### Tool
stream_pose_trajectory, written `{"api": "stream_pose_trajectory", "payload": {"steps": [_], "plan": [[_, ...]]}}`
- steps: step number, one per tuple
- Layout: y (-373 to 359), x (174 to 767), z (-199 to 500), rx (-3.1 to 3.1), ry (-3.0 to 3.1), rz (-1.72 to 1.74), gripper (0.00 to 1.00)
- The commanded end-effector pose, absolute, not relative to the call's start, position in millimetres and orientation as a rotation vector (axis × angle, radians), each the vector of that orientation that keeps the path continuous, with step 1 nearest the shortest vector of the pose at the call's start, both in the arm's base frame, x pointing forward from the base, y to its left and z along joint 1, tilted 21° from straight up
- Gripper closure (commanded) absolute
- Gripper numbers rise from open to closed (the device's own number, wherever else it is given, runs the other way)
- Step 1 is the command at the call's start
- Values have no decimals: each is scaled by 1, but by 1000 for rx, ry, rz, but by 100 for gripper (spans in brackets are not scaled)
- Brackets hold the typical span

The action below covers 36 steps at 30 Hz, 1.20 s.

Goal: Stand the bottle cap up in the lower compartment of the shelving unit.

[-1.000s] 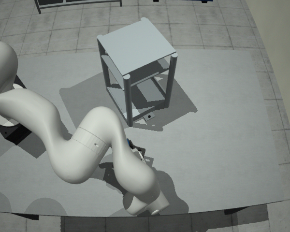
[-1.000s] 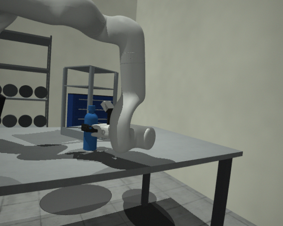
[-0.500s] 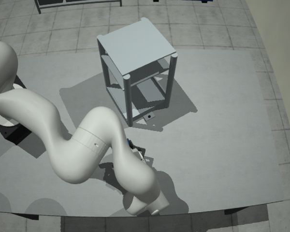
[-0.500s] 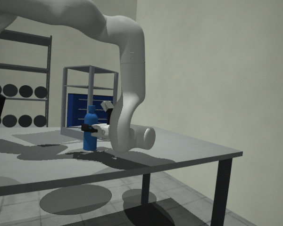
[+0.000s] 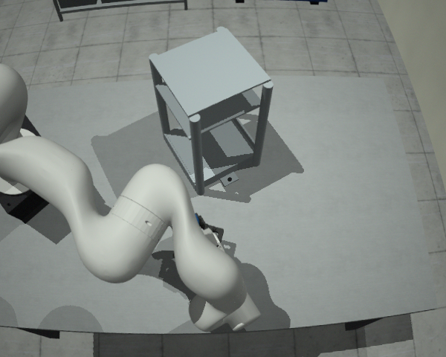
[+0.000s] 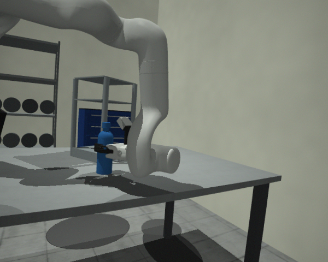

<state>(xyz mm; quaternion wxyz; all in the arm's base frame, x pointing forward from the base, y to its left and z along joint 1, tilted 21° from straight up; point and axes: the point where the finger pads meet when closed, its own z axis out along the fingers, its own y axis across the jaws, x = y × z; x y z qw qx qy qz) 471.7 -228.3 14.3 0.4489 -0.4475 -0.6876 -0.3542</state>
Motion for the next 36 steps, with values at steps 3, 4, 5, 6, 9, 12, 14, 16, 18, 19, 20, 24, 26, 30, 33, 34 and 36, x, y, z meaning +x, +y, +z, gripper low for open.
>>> {"api": "stream_pose_trajectory", "payload": {"steps": [3, 4, 5, 6, 9, 12, 14, 16, 18, 19, 20, 24, 26, 30, 33, 34, 36], "plan": [[-228, 472, 16, -1107, -1702, -876, 100], [-228, 472, 16, -1107, -1702, -876, 100], [-228, 472, 16, -1107, -1702, -876, 100], [-228, 472, 17, -1107, -1702, -876, 100], [-227, 471, 20, -1107, -1702, -876, 100], [-225, 470, 25, -1107, -1702, -876, 100], [-224, 469, 29, -1107, -1702, -876, 100], [-223, 468, 34, -1107, -1702, -876, 100], [-221, 467, 39, -1107, -1702, -876, 100], [-220, 467, 42, -1107, -1702, -876, 100], [-220, 467, 42, -1107, -1702, -876, 100], [-217, 465, 50, -1107, -1702, -876, 100], [-216, 464, 56, -1107, -1702, -876, 100], [-212, 461, 67, -1107, -1702, -876, 100], [-210, 460, 73, -1107, -1702, -876, 100], [-209, 460, 75, -1107, -1702, -876, 100], [-209, 459, 78, -1107, -1702, -876, 100]]}}
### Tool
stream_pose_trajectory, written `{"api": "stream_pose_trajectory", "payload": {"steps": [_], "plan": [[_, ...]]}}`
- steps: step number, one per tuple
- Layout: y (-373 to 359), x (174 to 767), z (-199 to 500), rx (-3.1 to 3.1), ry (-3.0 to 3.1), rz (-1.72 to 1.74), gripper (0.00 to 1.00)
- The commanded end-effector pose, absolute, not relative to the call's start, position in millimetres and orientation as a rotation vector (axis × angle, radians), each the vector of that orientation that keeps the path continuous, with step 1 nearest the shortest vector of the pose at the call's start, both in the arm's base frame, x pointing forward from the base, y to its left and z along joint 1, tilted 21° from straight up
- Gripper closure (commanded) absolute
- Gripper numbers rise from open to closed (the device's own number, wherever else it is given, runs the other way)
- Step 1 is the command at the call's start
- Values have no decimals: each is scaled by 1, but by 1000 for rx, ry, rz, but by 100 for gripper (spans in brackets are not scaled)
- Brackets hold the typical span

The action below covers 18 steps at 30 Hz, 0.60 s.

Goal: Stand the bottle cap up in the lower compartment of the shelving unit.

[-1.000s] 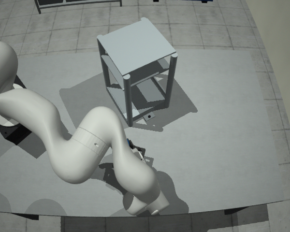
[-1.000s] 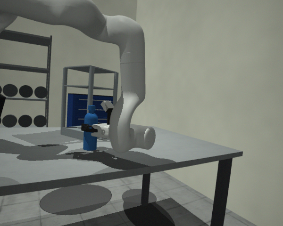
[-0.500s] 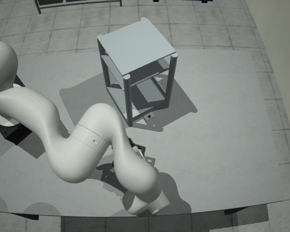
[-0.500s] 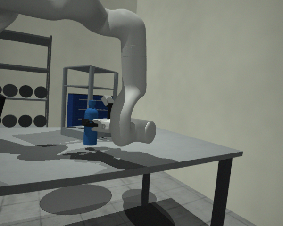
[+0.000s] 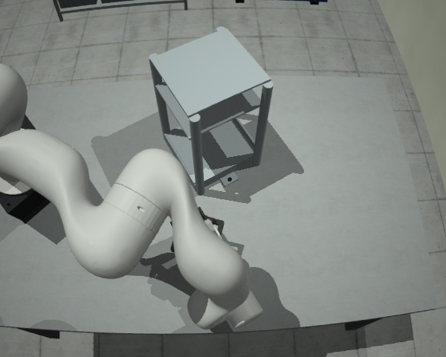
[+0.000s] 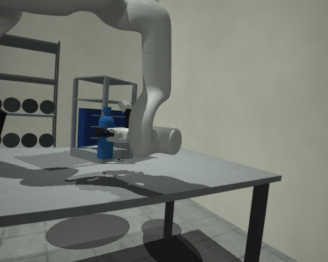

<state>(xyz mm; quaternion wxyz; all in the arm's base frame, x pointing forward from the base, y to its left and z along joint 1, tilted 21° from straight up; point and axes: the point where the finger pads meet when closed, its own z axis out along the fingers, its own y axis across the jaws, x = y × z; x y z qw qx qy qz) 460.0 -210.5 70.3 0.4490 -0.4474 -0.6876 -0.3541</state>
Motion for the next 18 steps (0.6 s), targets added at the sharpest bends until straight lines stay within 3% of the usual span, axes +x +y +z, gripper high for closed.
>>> {"api": "stream_pose_trajectory", "payload": {"steps": [1, 18], "plan": [[-209, 459, 78, -1107, -1702, -876, 100], [-207, 458, 82, -1107, -1702, -876, 100]]}}
